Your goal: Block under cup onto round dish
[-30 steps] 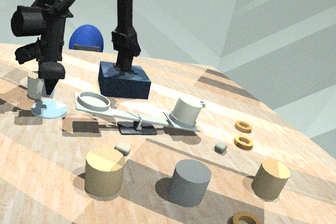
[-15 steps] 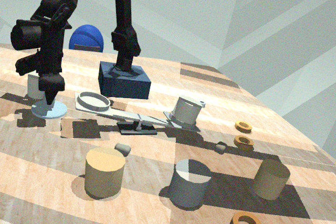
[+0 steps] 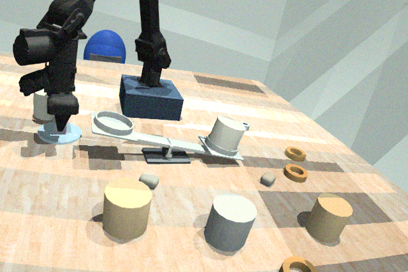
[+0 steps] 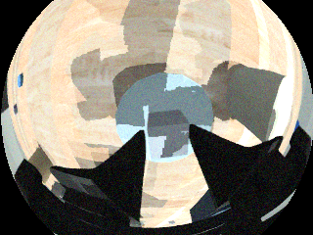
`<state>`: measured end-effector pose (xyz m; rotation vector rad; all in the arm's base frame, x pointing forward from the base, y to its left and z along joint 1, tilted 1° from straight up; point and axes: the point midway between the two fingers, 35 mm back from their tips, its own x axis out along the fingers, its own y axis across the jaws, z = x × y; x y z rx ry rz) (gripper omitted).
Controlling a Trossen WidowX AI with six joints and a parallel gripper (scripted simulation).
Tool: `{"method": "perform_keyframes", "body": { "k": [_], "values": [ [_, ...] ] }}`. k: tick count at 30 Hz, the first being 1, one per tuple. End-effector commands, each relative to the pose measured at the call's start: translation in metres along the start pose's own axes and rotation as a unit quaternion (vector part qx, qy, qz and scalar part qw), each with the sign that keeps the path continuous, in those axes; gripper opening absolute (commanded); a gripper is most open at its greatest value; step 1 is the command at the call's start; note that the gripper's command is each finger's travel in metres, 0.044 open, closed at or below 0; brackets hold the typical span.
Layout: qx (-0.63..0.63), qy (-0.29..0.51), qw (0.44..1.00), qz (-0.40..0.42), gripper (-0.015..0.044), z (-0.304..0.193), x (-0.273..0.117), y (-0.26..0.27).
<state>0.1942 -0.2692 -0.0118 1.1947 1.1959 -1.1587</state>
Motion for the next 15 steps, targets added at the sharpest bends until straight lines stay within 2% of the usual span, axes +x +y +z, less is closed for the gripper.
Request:
{"method": "perform_keyframes", "body": {
  "k": [1,5,7,10,15],
  "values": [
    [0.0,0.0,1.0,0.0,0.0289,0.0,0.0,0.0],
    [0.0,0.0,1.0,0.0,0.0394,0.0,0.0,0.0],
    [-0.001,0.0,1.0,0.0,0.044,0.001,-0.013,0.001],
    [-0.002,0.001,1.0,-0.002,0.044,-0.001,-0.053,-0.001],
    [-0.002,0.001,1.0,-0.002,0.044,-0.001,-0.059,-0.001]
  ]
}}
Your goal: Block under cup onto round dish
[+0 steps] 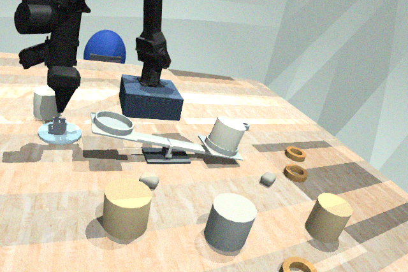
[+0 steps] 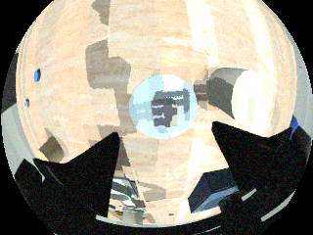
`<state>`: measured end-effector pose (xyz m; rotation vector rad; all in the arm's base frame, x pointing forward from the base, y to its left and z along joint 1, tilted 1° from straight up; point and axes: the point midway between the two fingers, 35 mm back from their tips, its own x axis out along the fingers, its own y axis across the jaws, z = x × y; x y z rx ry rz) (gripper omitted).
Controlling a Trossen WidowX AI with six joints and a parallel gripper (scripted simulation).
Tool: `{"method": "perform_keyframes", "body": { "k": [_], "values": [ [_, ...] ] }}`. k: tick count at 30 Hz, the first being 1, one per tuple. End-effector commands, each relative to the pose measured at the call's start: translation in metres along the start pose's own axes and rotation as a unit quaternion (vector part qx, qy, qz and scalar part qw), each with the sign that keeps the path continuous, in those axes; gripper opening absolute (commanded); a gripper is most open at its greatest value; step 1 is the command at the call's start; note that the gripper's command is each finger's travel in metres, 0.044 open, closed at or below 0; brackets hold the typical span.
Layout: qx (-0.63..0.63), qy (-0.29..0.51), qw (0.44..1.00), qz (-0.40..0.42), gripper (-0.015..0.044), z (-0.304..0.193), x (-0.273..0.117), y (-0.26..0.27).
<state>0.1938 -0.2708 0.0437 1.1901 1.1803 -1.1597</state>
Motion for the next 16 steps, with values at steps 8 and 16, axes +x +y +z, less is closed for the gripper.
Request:
{"method": "perform_keyframes", "body": {
  "k": [8,16],
  "values": [
    [0.0,0.003,1.0,-0.002,0.044,-0.004,-0.046,-0.002],
    [0.0,0.003,1.0,-0.002,0.044,-0.004,-0.046,-0.002]
  ]
}}
